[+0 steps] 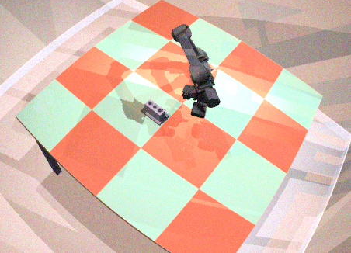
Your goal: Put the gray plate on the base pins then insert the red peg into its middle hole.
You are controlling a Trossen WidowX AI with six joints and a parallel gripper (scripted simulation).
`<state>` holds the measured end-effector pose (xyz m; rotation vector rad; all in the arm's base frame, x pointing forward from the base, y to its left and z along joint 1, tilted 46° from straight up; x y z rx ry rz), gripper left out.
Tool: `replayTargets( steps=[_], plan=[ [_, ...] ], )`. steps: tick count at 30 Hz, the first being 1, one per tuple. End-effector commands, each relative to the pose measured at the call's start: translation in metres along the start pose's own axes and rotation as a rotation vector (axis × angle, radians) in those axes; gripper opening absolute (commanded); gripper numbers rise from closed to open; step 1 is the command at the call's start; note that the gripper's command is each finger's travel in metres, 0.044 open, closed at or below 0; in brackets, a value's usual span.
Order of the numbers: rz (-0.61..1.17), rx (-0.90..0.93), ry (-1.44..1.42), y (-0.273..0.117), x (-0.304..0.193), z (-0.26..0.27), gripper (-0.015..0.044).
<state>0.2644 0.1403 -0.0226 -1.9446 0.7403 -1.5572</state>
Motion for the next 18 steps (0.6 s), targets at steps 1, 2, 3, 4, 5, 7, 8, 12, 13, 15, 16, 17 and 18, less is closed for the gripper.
replayTargets(
  steps=[1, 2, 3, 4, 5, 7, 8, 12, 13, 15, 16, 17, 18],
  plan=[
    [-0.002, 0.000, -0.002, 0.000, 0.010, 0.005, 0.0000],
    [-0.001, 0.000, -0.002, 0.000, 0.012, 0.006, 0.0000],
    [0.000, 0.001, -0.002, -0.001, 0.015, 0.007, 0.0000],
    [0.001, 0.001, -0.002, -0.001, 0.018, 0.009, 0.0000],
    [0.002, 0.002, -0.003, -0.001, 0.020, 0.010, 0.0000],
    [0.006, -0.001, -0.009, -0.001, 0.024, 0.011, 0.0000],
    [0.008, -0.003, -0.012, -0.001, 0.026, 0.012, 0.0000],
    [0.015, -0.008, -0.025, -0.001, 0.034, 0.014, 0.0000],
    [0.017, -0.009, -0.028, -0.001, 0.036, 0.015, 0.0000],
    [0.021, -0.012, -0.034, -0.001, 0.040, 0.016, 0.0000],
    [0.021, -0.011, -0.034, -0.001, 0.043, 0.017, 0.0000],
    [0.021, -0.010, -0.033, -0.002, 0.045, 0.018, 0.0000],
    [0.022, -0.010, -0.033, -0.002, 0.048, 0.019, 0.0000]
  ],
)
Point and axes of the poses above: the point midway between the two fingers, 35 mm back from their tips, its own y axis out along the fingers, its own z axis across the jaws, x = y × z, the point moved 2 cm from there along -y, back along the fingers, and after that the axes turned 13 degrees about y, right-handed, at the moved point
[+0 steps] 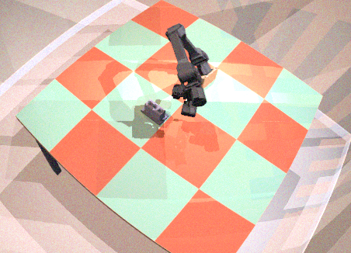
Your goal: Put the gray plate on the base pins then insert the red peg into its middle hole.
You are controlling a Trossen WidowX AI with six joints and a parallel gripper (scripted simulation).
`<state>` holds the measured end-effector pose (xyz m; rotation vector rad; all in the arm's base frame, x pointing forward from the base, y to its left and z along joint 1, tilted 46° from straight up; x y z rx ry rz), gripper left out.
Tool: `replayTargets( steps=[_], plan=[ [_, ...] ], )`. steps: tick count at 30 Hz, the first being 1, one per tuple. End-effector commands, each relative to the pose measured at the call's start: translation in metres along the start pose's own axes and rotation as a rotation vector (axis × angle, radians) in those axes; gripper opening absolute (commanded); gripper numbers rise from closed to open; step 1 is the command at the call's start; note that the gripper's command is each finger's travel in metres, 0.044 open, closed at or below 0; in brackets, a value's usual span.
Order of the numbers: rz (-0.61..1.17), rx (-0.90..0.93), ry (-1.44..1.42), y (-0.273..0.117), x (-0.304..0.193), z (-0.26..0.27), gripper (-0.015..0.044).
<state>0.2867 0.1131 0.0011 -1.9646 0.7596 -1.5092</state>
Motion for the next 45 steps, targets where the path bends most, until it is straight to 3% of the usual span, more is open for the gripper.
replayTargets(
  steps=[1, 45],
  plan=[
    [0.002, 0.009, 0.000, -0.003, 0.011, 0.005, 0.0000],
    [-0.025, 0.019, 0.035, -0.005, 0.144, 0.029, 0.0000]
  ],
)
Point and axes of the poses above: the point midway between the two fingers, 35 mm back from their tips, its own y axis out along the fingers, its own z axis across the jaws, x = y × z, the point moved 2 cm from there along -y, back along the fingers, and after that the axes turned 13 degrees about y, right-handed, at the moved point
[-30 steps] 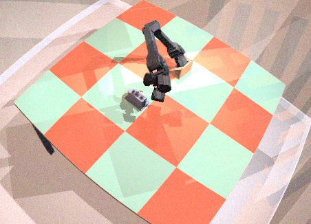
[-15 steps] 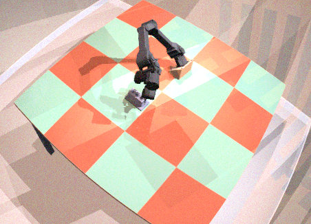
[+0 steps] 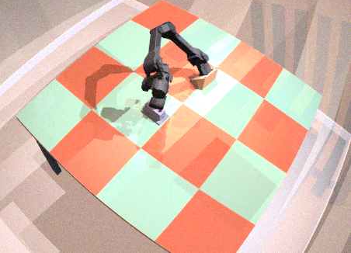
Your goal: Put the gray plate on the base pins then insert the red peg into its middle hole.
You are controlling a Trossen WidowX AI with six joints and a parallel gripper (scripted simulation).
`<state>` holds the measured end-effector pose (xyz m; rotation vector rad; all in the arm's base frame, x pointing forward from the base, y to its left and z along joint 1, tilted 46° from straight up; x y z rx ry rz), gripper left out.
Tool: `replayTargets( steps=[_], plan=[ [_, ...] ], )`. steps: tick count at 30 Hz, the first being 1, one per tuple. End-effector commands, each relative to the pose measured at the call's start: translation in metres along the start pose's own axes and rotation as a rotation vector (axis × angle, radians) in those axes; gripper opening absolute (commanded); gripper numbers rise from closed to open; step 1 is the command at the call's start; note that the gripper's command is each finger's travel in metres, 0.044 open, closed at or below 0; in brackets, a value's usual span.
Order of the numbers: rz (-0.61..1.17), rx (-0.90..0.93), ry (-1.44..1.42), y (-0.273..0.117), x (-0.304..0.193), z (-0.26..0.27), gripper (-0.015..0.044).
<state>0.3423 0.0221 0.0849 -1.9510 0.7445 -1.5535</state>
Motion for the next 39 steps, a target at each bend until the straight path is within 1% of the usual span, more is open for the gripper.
replayTargets(
  steps=[1, 5, 31, 39],
  plan=[
    [-0.007, 0.008, 0.007, -0.0017, 0.0142, 0.0015, 0.0000],
    [-0.011, 0.007, 0.009, -0.0012, 0.0215, 0.0017, 0.0000],
    [-0.006, 0.005, 0.012, -0.0007, 0.0205, 0.0016, 0.0000],
    [-0.008, 0.006, 0.011, 0.0075, 0.0218, 0.0035, 0.0000]
  ],
)
Point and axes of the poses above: the point midway between the two fingers, 35 mm back from their tips, its own y axis out along the fingers, its own z axis across the jaws, x = y × z, the point moved 2 cm from there along -y, back along the fingers, and after that the axes turned 13 degrees about y, right-handed, at the moved point
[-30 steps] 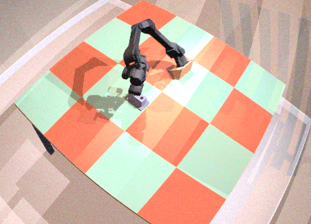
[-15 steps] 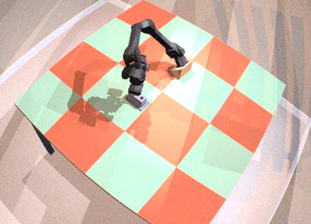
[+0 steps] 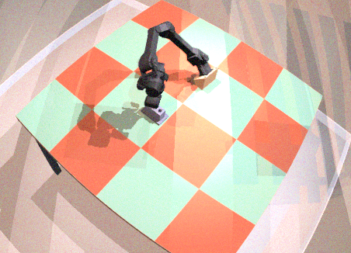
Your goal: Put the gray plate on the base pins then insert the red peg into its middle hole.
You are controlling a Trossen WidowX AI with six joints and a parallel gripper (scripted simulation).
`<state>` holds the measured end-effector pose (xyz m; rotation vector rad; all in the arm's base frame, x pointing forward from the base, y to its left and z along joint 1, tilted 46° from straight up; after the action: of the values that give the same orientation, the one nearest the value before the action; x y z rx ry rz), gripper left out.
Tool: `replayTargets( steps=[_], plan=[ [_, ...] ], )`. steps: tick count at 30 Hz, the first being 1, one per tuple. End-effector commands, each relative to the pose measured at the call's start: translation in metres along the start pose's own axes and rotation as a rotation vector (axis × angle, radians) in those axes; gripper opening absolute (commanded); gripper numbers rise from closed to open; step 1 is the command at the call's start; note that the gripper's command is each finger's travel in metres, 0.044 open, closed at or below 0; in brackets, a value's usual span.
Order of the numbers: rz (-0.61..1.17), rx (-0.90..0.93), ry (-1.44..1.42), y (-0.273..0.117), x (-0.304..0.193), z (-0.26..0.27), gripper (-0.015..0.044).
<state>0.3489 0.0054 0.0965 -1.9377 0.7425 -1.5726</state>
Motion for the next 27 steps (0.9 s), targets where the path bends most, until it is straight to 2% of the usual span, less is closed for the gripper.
replayTargets(
  steps=[1, 27],
  plan=[
    [-0.006, -0.001, -0.005, 0.0060, 0.0010, 0.0008, 0.0000],
    [-0.003, -0.001, -0.001, 0.0124, 0.0011, -0.0002, 0.0000]
  ],
)
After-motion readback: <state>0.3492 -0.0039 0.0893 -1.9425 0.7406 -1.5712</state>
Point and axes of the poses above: the point midway between the two fingers, 35 mm back from their tips, its own y axis out along the fingers, its own z axis across the jaws, x = y × z, the point moved 2 cm from there along -y, back along the fingers, and after that the axes turned 13 degrees about y, right-handed, at the moved point
